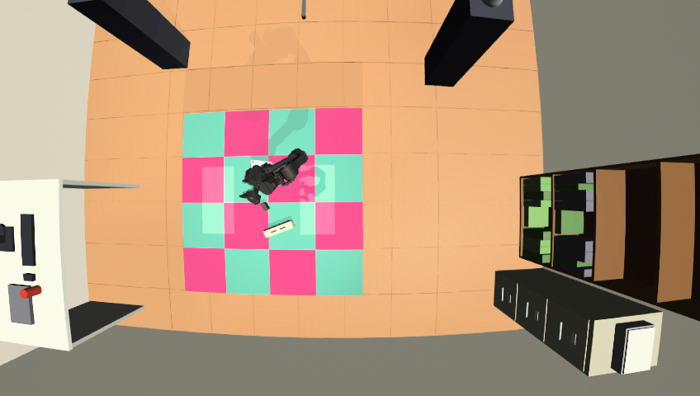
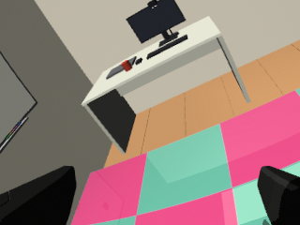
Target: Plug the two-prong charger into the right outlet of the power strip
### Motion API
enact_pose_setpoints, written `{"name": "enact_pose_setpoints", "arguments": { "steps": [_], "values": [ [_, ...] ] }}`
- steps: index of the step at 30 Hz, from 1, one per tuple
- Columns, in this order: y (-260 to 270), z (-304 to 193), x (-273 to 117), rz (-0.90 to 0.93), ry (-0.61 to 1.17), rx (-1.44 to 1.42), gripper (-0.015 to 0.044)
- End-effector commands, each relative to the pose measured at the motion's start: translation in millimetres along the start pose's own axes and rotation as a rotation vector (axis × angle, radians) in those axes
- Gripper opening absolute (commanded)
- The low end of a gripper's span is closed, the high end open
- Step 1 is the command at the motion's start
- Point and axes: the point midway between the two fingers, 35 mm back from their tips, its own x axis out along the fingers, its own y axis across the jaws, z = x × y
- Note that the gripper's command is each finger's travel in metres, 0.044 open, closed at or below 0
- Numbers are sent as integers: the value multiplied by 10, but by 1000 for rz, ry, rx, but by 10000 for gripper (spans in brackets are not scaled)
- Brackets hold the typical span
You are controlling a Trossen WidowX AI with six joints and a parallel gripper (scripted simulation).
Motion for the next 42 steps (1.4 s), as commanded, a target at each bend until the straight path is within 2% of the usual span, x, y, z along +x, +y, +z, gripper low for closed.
{"name": "enact_pose_setpoints", "arguments": {
  "steps": [1,2,21,42],
  "values": [
    [3,-4,8,-1,3,-5,426],
    [12,-18,31,-2,10,-20,440],
    [204,-652,832,-14,304,-595,440],
    [129,-1502,1530,112,650,-1165,440]
  ]
}}
